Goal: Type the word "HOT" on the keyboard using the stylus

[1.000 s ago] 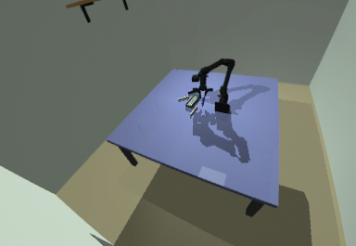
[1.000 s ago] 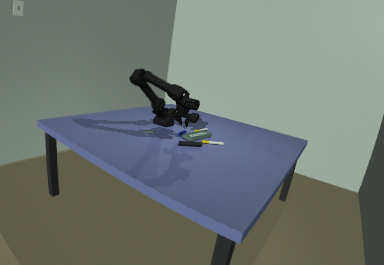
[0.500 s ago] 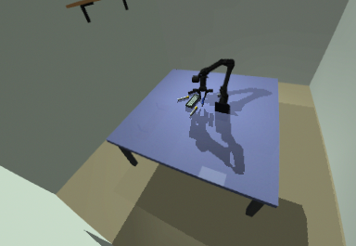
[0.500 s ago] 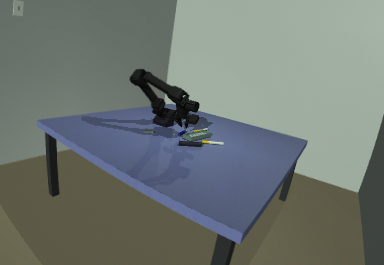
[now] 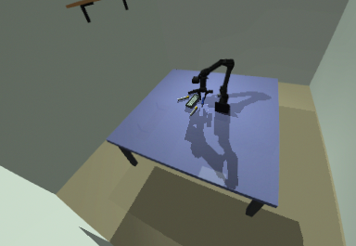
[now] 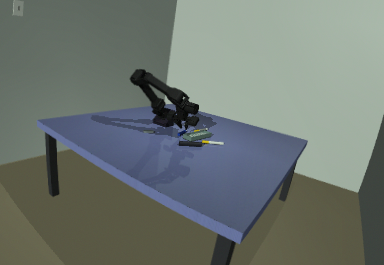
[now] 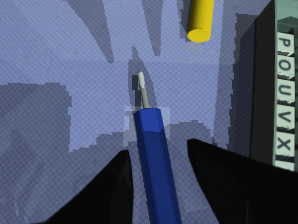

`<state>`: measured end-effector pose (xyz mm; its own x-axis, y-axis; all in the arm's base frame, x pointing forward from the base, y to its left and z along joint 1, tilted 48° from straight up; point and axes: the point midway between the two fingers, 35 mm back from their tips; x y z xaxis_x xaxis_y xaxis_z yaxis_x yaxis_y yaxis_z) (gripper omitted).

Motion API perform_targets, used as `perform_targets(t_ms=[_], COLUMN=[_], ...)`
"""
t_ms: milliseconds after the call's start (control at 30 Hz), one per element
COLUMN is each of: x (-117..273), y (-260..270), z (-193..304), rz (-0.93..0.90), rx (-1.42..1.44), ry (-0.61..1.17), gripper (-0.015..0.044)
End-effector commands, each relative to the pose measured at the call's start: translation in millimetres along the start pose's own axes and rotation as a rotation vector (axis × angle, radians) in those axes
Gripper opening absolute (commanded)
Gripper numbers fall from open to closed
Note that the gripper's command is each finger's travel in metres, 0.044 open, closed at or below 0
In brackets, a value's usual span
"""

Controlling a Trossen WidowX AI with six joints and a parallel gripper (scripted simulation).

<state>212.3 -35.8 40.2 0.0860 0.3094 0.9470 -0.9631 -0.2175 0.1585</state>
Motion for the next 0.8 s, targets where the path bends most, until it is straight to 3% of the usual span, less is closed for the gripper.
perform_targets(t_ms=[0,767], x=[-4,-17], y=[1,2], z=[2,9], rz=[-0.005,-0.005], rx=[0.005,0.005], ry=[0.004,0.004], gripper=[0.015,0.015])
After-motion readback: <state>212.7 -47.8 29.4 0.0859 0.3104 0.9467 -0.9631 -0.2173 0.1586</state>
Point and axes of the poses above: the point midway between the two fingers, 35 mm back from their tips, its own x axis back along the fingers, its own y axis across the jaws, z = x × y, and after that the axes turned 3 degrees about x, right-handed
